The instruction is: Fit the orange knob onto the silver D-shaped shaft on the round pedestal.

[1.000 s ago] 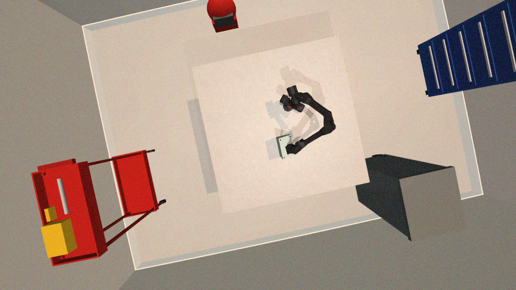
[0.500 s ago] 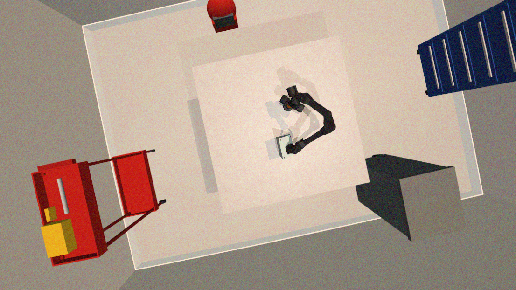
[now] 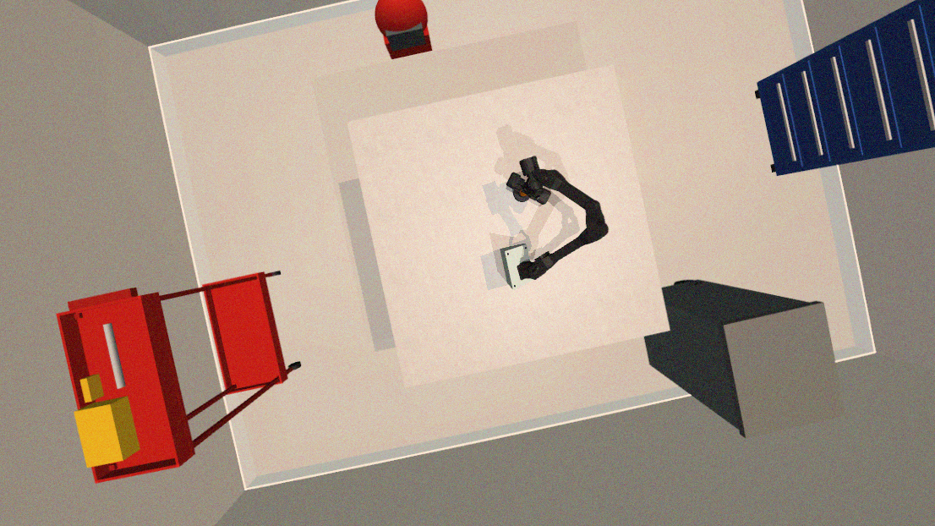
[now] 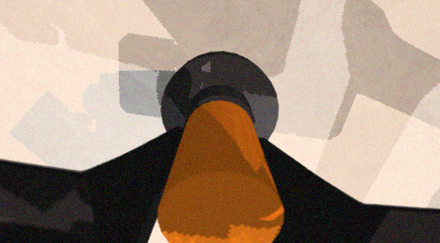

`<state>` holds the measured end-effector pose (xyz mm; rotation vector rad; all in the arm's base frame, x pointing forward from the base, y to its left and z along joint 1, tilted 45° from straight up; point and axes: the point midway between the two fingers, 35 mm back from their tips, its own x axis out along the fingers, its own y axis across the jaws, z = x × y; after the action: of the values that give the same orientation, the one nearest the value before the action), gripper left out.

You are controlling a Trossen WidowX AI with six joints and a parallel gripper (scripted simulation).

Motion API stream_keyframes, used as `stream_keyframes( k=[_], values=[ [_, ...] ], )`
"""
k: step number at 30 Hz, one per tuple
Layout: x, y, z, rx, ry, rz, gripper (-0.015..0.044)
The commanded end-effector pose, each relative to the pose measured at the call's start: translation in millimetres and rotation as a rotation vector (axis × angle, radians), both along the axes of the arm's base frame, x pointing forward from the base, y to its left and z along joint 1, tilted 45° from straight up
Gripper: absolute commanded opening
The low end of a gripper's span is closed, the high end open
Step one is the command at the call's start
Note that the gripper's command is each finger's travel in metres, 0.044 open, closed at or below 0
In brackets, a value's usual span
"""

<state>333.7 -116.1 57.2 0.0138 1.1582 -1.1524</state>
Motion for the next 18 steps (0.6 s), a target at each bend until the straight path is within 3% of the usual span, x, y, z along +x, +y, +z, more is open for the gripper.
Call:
stream_keyframes(
  k=[1, 9, 18],
  values=[
    [-0.1, -2.2, -2.2, -0.005, 0.002, 0.004, 0.0],
    [-0.2, -1.2, -1.0, 0.0, 0.0, -0.001, 0.0],
    [-0.2, -1.2, -1.0, 0.0, 0.0, -0.001, 0.0236]
  ],
)
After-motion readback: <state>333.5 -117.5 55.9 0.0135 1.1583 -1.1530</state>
